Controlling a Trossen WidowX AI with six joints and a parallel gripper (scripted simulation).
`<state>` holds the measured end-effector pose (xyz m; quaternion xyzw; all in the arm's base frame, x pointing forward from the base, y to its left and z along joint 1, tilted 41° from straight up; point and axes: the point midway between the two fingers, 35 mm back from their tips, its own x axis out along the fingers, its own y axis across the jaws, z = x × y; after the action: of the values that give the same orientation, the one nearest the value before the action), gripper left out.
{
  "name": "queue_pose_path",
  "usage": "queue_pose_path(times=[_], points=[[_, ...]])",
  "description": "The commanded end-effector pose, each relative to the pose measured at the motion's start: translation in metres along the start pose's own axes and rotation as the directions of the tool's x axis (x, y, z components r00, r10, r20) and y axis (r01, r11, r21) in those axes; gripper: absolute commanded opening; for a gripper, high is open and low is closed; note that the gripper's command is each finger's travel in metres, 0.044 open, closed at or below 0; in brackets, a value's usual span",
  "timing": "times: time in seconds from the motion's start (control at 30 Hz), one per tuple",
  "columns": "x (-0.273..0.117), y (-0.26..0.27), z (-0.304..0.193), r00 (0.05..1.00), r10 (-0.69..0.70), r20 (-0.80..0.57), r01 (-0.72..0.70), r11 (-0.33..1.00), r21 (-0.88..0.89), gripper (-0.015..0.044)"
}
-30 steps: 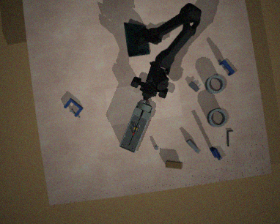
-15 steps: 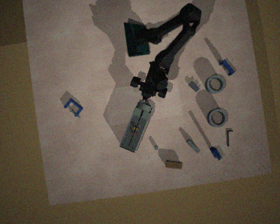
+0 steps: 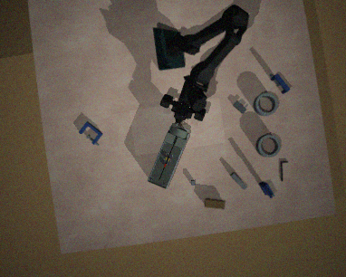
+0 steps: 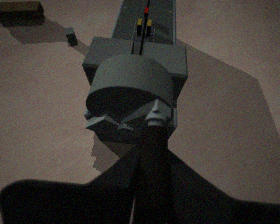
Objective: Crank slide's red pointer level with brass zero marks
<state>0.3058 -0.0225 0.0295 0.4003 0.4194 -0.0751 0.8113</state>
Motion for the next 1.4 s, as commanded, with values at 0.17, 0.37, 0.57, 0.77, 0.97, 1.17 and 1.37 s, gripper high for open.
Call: queue_pose_path(times=[0.17,0.37,0.57,0.77,0.97,1.17,1.37], points=[[0.006,-0.008,-0.006,1.0,-0.021,-0.009,0.021,1.0,0.005,0.0],[0.009,-0.01,-0.009,1.0,-0.021,-0.009,0.021,1.0,0.005,0.0],[0.012,-0.011,-0.012,1.0,-0.021,-0.01,0.021,1.0,0.005,0.0],[0.017,-0.011,-0.017,1.0,-0.02,-0.01,0.02,1.0,0.005,0.0],[0.023,-0.009,-0.023,1.0,-0.02,-0.01,0.02,1.0,0.006,0.0],[0.028,-0.005,-0.029,1.0,-0.019,-0.01,0.02,1.0,0.006,0.0],[0.033,0.001,-0.033,1.0,-0.019,-0.01,0.019,1.0,0.007,0.0]])
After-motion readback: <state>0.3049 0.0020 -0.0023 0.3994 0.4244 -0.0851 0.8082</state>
